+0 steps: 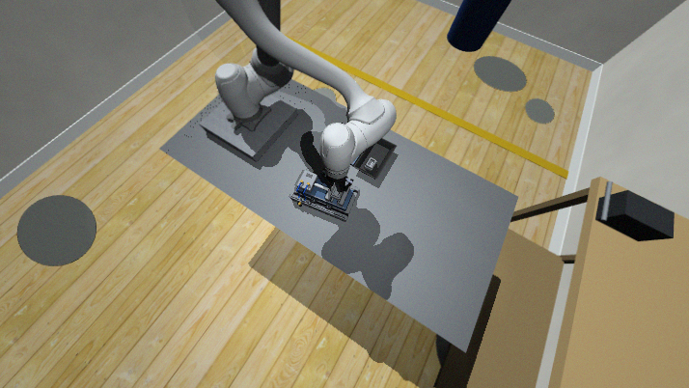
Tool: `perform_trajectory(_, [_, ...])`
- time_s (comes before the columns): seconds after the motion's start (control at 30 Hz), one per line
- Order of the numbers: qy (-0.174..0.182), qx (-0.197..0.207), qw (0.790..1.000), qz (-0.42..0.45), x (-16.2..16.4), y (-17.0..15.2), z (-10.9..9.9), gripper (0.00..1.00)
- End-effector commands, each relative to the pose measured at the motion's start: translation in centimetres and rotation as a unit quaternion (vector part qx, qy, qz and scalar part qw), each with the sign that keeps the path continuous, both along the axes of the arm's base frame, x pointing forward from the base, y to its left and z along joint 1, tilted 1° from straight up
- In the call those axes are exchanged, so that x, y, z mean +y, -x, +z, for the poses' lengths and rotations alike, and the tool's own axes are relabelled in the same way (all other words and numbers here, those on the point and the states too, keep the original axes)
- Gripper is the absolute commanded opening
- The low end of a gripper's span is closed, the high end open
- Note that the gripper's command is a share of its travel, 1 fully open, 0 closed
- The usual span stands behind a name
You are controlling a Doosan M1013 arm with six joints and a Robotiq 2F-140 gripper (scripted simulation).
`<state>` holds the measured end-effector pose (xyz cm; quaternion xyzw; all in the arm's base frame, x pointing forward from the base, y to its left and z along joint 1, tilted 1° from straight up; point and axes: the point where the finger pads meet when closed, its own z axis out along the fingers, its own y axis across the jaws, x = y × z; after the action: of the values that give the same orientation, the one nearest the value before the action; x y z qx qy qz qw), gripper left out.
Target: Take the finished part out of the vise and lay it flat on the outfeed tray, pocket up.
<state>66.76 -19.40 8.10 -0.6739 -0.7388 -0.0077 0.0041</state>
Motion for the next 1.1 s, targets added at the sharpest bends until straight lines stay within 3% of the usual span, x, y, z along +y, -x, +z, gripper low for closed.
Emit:
perform_trajectory(0.0, [0.0, 0.0, 1.0, 0.0, 0.0, 0.0, 0.1, 0.0])
perform_trajectory(1.07, [0.0, 0.0, 1.0, 0.0, -0.1, 0.0, 4.3, 0.0])
